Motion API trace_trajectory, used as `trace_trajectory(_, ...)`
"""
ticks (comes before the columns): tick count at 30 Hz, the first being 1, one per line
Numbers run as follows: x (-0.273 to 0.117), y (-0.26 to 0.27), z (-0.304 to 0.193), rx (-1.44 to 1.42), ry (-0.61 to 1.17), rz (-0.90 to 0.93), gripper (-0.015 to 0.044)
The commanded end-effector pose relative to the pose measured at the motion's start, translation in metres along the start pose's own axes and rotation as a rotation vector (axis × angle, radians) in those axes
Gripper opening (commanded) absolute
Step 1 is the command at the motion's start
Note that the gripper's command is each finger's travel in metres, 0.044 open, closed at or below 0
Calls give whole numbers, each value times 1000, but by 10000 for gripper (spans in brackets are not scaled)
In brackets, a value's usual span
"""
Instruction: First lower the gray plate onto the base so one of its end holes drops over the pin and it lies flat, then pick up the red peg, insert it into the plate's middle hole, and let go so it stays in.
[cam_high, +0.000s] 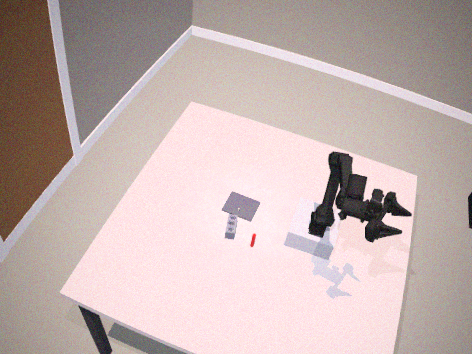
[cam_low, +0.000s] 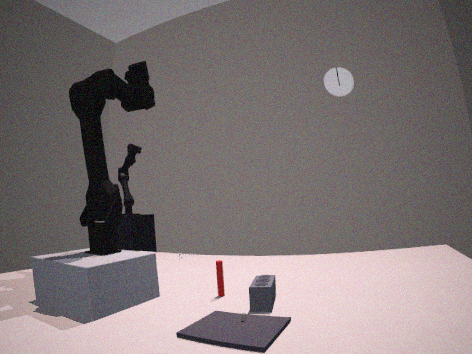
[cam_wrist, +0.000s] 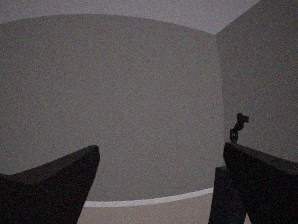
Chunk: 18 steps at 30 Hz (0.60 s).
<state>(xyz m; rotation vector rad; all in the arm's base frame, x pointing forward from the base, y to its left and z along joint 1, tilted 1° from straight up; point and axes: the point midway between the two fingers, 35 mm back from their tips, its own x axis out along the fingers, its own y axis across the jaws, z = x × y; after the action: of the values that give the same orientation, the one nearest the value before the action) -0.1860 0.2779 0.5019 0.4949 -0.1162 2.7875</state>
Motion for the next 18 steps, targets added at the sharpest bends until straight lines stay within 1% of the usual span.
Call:
trace_trajectory(1, 0, 0, 0, 0, 0, 0, 426)
trace_trajectory(2, 0, -1, 0, 2, 1, -4, 440)
trace_trajectory(4, -4, -11, -2, 22, 7, -37, 440)
trace_trajectory(8, -24, -55, -11, 114, 29, -202, 440)
trace_trajectory(13, -69, -119, -24, 262, 39, -459, 440)
trace_trajectory(18, -127, -172, -38, 420, 19, -718, 440)
